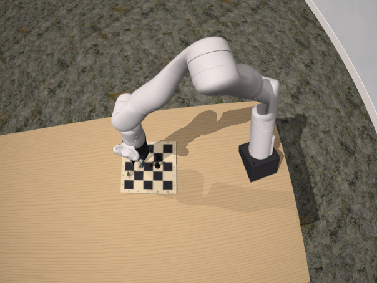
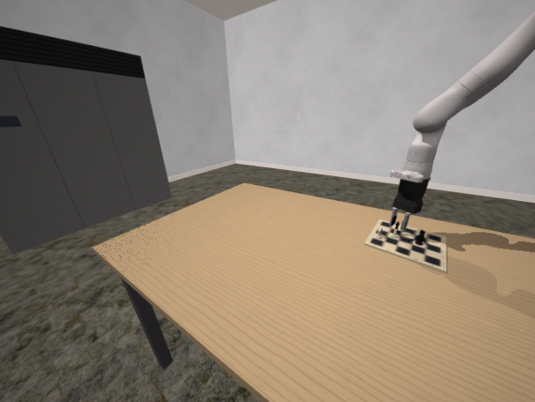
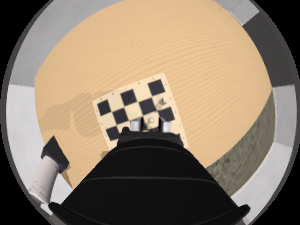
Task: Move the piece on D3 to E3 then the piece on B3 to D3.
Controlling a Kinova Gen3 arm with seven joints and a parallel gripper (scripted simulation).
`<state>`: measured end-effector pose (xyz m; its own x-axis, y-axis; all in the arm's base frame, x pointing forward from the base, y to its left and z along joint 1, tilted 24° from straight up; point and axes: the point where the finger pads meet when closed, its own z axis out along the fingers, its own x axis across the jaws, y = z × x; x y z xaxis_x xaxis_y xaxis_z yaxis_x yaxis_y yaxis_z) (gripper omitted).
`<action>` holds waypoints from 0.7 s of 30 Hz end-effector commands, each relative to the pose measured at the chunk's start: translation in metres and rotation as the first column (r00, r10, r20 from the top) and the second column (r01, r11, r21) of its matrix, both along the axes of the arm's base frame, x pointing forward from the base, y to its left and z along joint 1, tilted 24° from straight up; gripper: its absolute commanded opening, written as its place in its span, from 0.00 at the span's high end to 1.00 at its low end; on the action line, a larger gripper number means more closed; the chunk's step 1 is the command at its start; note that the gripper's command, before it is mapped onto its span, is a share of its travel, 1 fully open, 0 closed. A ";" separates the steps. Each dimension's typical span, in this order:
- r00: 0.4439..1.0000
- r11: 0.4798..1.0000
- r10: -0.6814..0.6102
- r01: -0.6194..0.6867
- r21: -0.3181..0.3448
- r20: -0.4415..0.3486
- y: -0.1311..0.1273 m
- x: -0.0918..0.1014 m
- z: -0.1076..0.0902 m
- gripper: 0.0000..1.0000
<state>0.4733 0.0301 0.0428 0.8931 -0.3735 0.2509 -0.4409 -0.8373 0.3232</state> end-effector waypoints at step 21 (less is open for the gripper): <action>1.000 1.000 0.007 -0.007 0.001 0.004 0.001 0.004 -0.001 0.32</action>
<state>0.4749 0.0294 0.0431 0.8922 -0.3744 0.2525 -0.4424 -0.8369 0.3222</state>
